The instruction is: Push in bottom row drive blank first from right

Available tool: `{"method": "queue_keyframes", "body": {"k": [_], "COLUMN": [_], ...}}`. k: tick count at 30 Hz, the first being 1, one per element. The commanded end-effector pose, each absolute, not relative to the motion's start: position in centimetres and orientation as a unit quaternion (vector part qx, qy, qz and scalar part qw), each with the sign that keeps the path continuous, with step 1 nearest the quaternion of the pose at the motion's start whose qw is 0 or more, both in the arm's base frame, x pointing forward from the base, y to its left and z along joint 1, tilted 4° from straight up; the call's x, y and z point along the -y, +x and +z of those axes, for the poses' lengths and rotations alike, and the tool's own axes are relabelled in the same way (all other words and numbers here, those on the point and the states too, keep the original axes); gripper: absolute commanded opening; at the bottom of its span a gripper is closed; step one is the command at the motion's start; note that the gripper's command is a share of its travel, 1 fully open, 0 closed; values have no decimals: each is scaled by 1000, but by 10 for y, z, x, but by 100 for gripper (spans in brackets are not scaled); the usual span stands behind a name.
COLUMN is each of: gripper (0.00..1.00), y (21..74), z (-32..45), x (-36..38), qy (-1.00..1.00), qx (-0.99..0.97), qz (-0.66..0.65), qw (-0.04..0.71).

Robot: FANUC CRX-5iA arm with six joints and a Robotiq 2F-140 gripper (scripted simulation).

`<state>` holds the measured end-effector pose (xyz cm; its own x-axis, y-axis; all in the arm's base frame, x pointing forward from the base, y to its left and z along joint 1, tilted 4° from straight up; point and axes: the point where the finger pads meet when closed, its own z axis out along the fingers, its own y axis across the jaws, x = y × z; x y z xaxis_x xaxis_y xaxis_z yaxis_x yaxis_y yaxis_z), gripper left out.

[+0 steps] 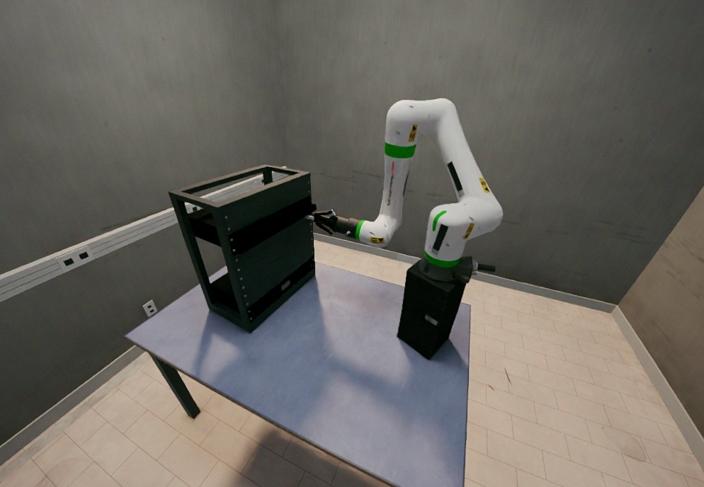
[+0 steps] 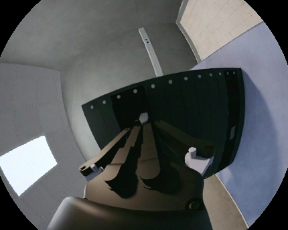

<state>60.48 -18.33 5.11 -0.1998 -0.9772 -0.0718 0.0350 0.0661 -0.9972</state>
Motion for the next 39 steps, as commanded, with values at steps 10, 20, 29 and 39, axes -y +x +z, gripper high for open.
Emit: {"method": "queue_keyframes", "body": {"k": [10, 20, 29, 39], "gripper": [10, 10, 10, 10], "y": [602, 564, 531, 524], "z": [52, 51, 50, 50], "x": [183, 175, 168, 167], "qy": [-422, -422, -422, -422], "qx": [-557, -557, -557, -557], "qz": [-538, -538, -538, -538], "qw": [471, 471, 471, 471]}}
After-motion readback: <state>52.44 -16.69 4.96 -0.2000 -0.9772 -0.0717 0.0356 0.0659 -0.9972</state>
